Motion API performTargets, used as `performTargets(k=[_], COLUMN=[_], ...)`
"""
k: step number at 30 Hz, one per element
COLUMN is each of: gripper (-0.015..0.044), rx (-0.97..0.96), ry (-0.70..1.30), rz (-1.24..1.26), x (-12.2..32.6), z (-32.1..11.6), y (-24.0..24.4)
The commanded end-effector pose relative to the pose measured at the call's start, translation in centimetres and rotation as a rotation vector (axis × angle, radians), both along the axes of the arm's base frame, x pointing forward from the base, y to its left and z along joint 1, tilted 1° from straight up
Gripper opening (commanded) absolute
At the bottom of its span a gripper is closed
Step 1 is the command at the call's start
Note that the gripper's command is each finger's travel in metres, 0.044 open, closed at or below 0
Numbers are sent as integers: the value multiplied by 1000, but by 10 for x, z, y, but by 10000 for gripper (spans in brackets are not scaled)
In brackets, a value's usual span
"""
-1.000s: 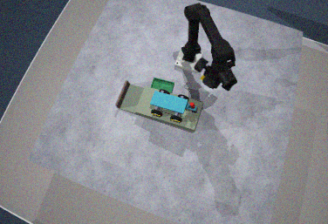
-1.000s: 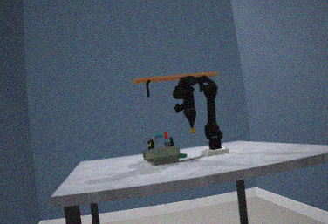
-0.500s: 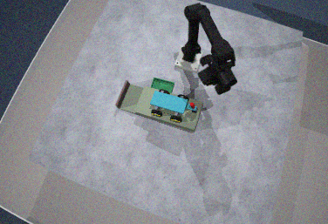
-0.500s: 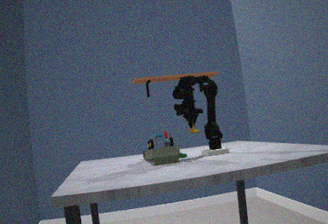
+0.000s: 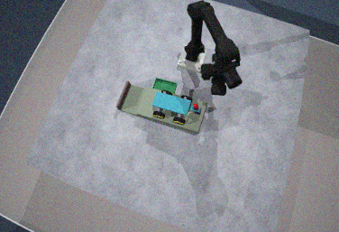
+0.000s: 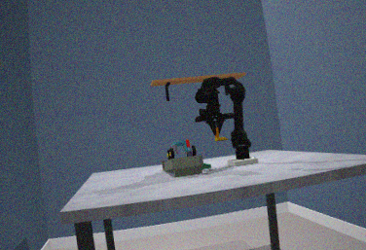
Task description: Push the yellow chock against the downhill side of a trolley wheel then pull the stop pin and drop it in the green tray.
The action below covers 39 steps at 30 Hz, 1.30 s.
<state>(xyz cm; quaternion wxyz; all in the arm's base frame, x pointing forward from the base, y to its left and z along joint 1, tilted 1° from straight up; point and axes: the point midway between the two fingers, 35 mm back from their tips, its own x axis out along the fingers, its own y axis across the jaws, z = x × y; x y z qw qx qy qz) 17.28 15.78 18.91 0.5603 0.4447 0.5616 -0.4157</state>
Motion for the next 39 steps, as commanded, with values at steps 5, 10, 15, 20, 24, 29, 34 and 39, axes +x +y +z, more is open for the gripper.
performTargets(k=[5,10,15,20,24,29,34,39], gripper=[0,0,0,0,0,0,0,0], rx=[4,4,3,1,0,-2,-4,-5], ry=[9,9,9,8,7,6,6,5], rz=[-212,-212,-220,-231,-234,-234,-234,-234], x=[0,0,3,9,15,21,28,34], z=[0,0,0,-1,-2,-2,-2,-3], y=[0,0,-8,-26,-40,-56,-73,-90])
